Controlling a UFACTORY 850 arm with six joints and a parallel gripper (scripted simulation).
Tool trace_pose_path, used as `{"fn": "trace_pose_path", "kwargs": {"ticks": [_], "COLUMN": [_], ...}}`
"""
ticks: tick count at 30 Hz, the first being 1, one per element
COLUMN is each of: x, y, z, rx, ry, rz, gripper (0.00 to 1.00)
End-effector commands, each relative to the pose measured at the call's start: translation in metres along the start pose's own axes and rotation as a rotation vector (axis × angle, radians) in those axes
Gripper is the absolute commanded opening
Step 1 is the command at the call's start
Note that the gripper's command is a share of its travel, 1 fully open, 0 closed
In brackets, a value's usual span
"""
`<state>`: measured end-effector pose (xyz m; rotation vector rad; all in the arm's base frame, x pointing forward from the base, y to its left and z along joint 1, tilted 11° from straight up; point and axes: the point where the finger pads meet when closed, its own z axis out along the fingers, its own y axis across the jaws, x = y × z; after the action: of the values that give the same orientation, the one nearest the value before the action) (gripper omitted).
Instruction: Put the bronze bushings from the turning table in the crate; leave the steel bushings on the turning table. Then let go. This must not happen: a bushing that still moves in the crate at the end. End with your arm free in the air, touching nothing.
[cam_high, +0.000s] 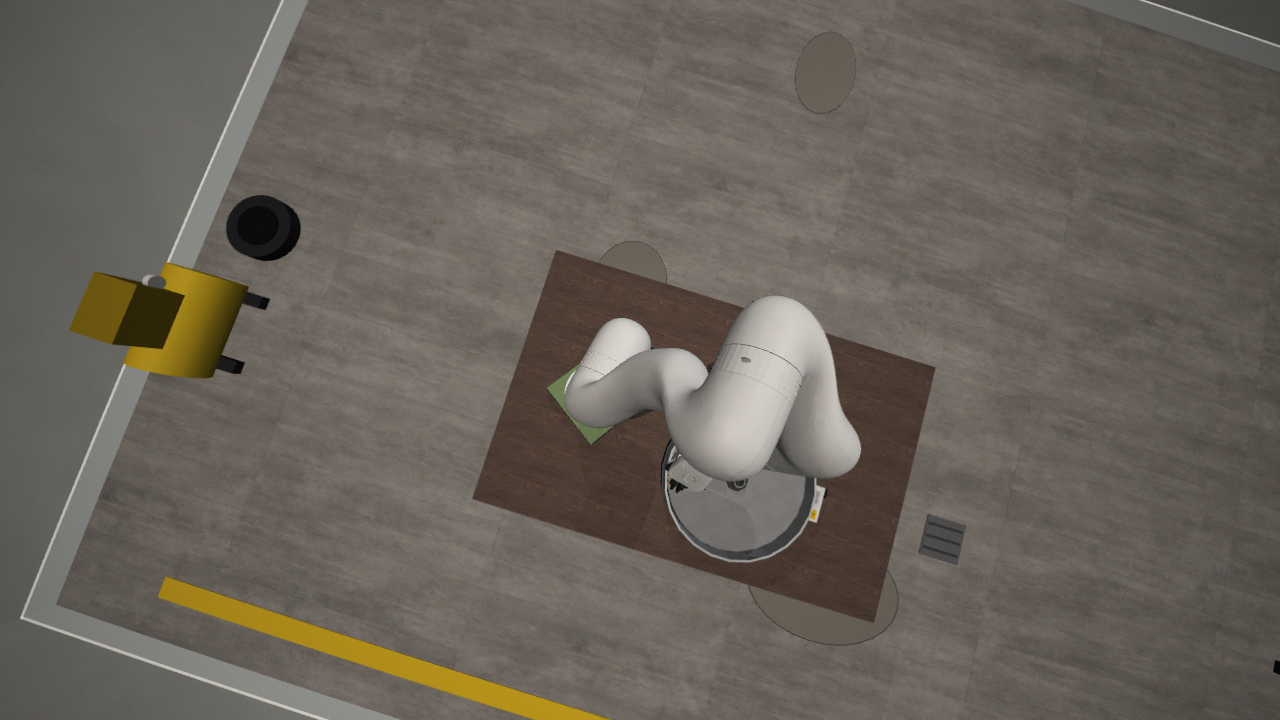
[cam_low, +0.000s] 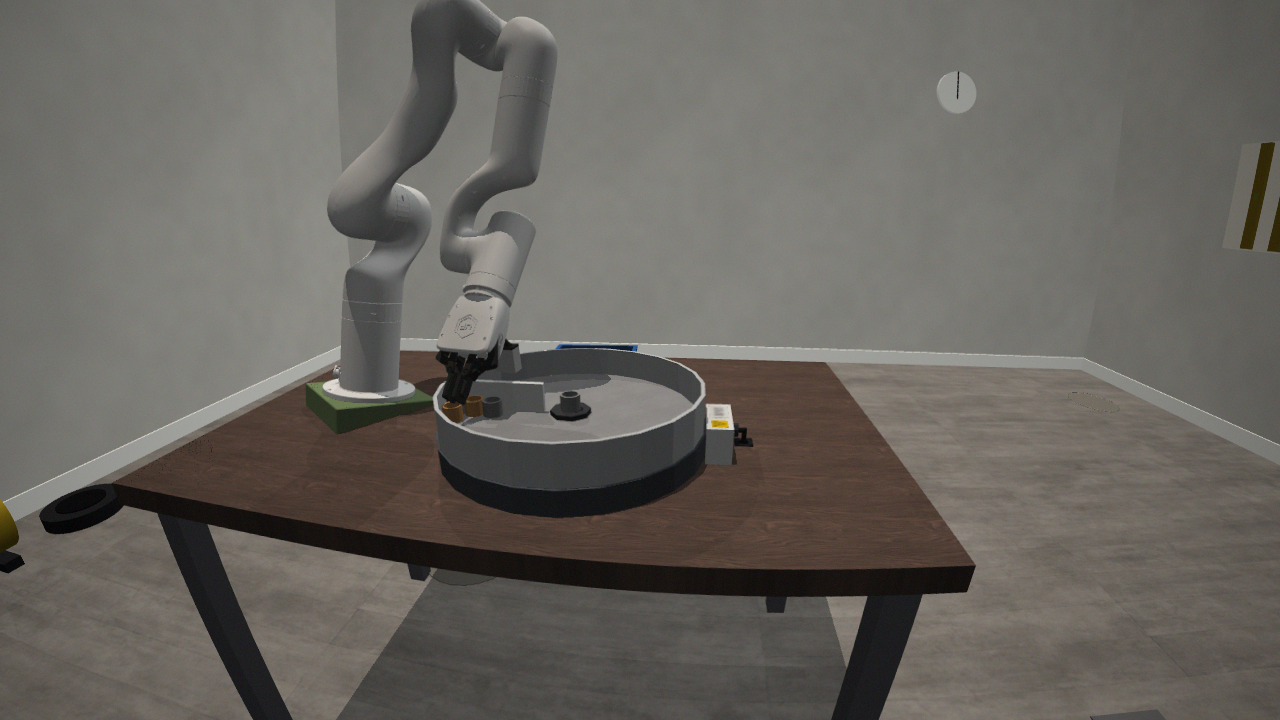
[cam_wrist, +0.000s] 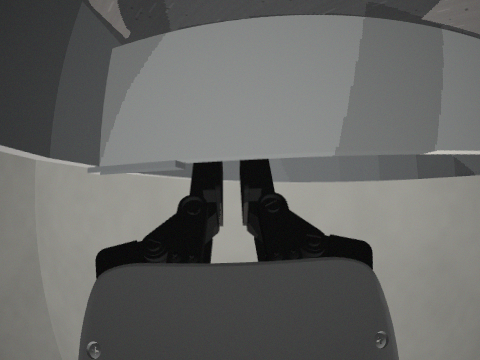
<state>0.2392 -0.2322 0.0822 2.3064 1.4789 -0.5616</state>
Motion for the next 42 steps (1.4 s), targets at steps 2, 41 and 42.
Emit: {"fn": "trace_pose_path", "kwargs": {"ticks": [2, 41, 42], "x": [0.0044, 0.0063, 0.0063], "y": [0.0004, 0.0004, 0.0004], "z": [0.0053, 0.0075, 0.0075], "rx": [-0.001, -0.001, -0.001], "ry": [0.0, 0.0, 0.0], "rz": [0.0, 0.0, 0.0], "gripper": [0.11, 0.0, 0.0]}}
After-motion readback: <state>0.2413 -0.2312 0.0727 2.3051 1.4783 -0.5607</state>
